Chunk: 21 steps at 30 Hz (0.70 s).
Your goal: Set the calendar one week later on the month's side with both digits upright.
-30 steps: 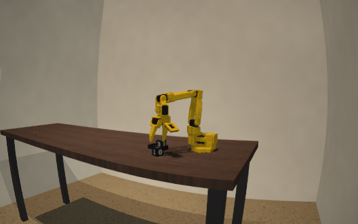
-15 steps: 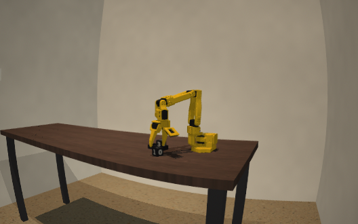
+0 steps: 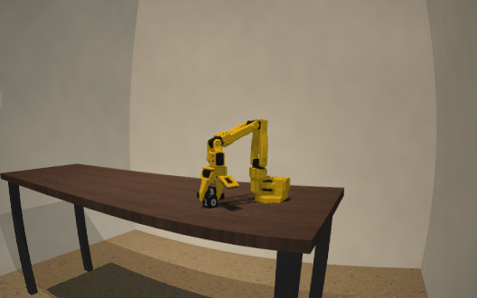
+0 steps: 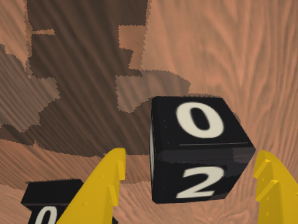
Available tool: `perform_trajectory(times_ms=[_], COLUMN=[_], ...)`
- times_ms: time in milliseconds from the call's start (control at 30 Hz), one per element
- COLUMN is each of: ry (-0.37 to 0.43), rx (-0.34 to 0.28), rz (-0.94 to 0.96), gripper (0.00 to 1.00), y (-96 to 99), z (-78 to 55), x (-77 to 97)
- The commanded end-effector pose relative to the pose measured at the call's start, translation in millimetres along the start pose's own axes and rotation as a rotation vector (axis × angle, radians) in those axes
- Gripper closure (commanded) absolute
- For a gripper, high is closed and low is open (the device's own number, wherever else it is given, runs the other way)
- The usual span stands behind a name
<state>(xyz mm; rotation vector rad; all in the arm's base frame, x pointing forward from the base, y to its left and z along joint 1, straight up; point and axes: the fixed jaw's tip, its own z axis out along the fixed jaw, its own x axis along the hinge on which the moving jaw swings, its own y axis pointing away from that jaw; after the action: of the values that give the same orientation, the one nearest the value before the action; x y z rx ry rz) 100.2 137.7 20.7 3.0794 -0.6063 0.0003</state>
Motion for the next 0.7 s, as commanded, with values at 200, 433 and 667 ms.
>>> perform_trajectory(times_ms=[200, 433, 667], ry=[0.003, 0.003, 0.003], rx=[0.02, 0.02, 0.02], rz=[0.0, 0.0, 0.0], gripper=[0.65, 0.65, 0.67], y=[-1.9, -2.0, -2.9], z=[1.7, 1.7, 1.6], x=[2.0, 2.0, 2.1])
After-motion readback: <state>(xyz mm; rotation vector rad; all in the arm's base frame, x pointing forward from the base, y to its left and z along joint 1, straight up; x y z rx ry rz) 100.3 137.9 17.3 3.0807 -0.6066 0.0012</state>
